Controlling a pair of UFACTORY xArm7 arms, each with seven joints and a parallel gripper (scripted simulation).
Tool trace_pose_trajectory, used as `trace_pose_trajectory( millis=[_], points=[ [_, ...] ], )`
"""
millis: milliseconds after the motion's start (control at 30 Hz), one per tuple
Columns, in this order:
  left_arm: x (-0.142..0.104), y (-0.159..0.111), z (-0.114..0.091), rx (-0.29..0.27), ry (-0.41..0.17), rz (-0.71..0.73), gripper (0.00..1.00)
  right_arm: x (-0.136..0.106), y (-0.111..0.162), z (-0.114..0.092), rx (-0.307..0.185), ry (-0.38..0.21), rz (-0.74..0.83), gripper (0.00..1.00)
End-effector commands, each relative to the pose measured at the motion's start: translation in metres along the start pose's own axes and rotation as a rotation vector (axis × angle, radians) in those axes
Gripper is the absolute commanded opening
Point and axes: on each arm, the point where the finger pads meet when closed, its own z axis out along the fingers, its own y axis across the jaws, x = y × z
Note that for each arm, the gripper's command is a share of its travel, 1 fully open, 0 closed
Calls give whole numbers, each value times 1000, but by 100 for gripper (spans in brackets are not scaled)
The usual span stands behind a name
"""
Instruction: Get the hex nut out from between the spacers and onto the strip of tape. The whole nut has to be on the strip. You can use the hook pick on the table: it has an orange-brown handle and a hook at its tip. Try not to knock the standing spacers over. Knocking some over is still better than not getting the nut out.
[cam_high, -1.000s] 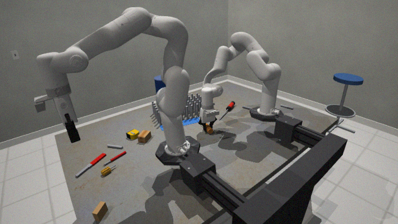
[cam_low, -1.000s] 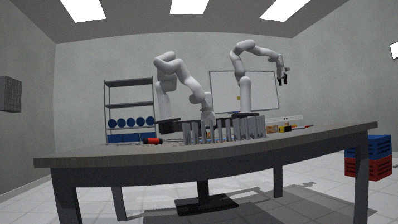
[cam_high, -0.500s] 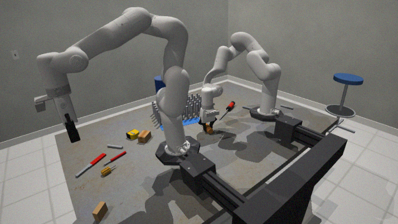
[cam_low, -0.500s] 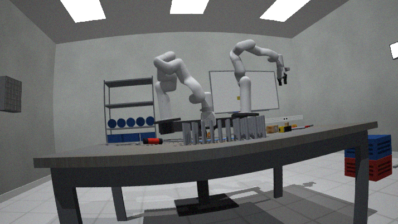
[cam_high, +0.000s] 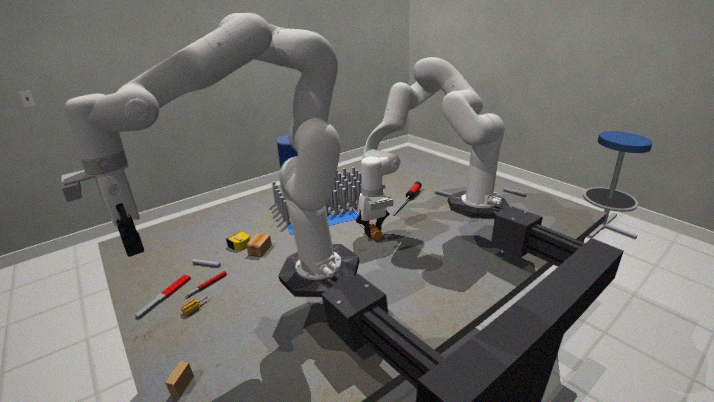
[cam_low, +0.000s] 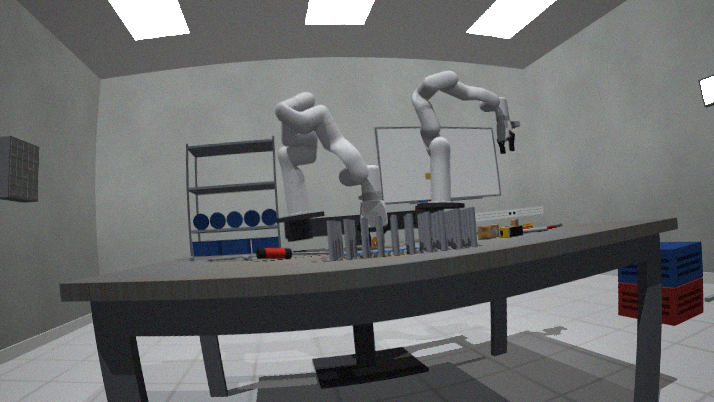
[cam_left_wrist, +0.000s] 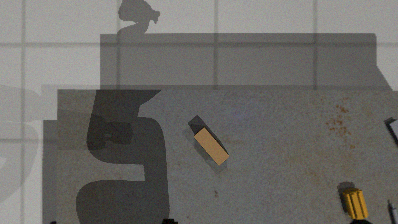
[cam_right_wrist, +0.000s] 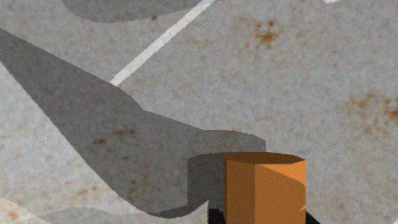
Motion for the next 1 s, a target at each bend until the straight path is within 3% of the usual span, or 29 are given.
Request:
trace_pose_trajectory(
  millis=[0,300,967],
  points=[
    [1,0,-2,0,5,0,100,-1,2,-1,-3,-2,-1,0],
    [1,0,-2,0,5,0,100,-6,2,-1,-3,-2,-1,0],
    [1,0,-2,0,5,0,100,-43,2,-2,-3,-2,-1,0]
  ],
)
